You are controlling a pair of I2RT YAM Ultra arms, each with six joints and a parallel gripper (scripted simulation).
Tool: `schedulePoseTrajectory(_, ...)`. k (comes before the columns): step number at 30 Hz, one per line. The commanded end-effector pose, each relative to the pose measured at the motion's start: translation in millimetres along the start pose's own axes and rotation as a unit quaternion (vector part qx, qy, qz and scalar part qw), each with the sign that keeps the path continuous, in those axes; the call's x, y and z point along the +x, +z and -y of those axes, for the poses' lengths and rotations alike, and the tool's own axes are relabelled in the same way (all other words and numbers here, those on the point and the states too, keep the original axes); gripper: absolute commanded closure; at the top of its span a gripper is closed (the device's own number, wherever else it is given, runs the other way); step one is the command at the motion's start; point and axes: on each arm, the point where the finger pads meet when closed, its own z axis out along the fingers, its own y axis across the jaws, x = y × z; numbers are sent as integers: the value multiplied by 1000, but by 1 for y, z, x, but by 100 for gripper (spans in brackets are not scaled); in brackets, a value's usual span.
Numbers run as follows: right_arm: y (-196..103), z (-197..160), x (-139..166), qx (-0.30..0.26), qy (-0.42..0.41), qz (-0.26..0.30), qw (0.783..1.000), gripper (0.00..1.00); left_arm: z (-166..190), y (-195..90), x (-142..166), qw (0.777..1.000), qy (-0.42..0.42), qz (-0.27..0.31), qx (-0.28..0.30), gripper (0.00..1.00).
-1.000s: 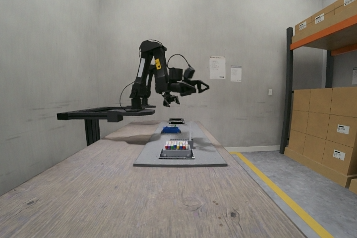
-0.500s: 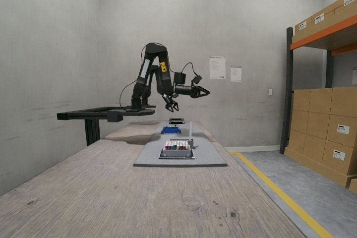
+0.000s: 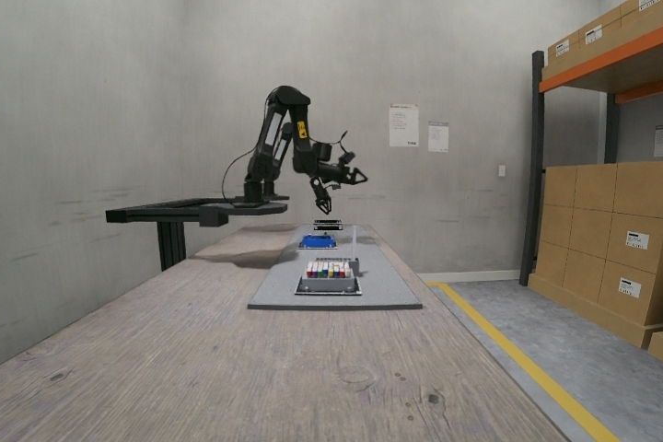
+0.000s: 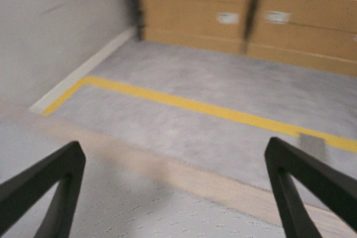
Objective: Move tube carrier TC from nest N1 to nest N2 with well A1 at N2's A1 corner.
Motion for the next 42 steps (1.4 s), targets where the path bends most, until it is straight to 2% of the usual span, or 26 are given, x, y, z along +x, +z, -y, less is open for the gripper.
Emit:
schedulePoseTrajectory(1, -11, -74, 11, -103, -32, -14, 994, 0, -23, 8, 0, 998, -42, -31, -26, 0)
schedulePoseTrajectory(8, -59, -184, 33, -260, -74, -31, 962, 0, -42, 17, -2, 996, -70, -45, -42, 0)
schedulePoseTrajectory(11, -83, -216, 45, -310, -89, -41, 946, 0, -45, 18, -6, 996, -72, -38, -43, 0)
schedulePoseTrajectory(13, -83, -216, 45, -310, -89, -41, 946, 0, -45, 18, -6, 996, -72, -38, -43, 0)
schedulePoseTrajectory(19, -109, -251, 45, -363, -98, -30, 926, 0, -43, 17, -10, 996, -70, -32, -40, 0)
schedulePoseTrajectory(30, -111, -252, 46, -362, -99, -31, 927, 0, -41, 17, -6, 997, -60, -41, -35, 0)
schedulePoseTrajectory(34, -112, -263, 52, -385, -87, -51, 917, 0, -20, 20, -3, 998, 9, -68, -1, 0)
schedulePoseTrajectory(38, -127, -288, 70, -431, -115, -73, 892, 0, 18, 26, -29, 990, 117, -69, 41, 0)
schedulePoseTrajectory(42, -131, -300, 69, -429, -125, -95, 890, 0, 55, 29, -50, 973, 208, -65, 76, 0)
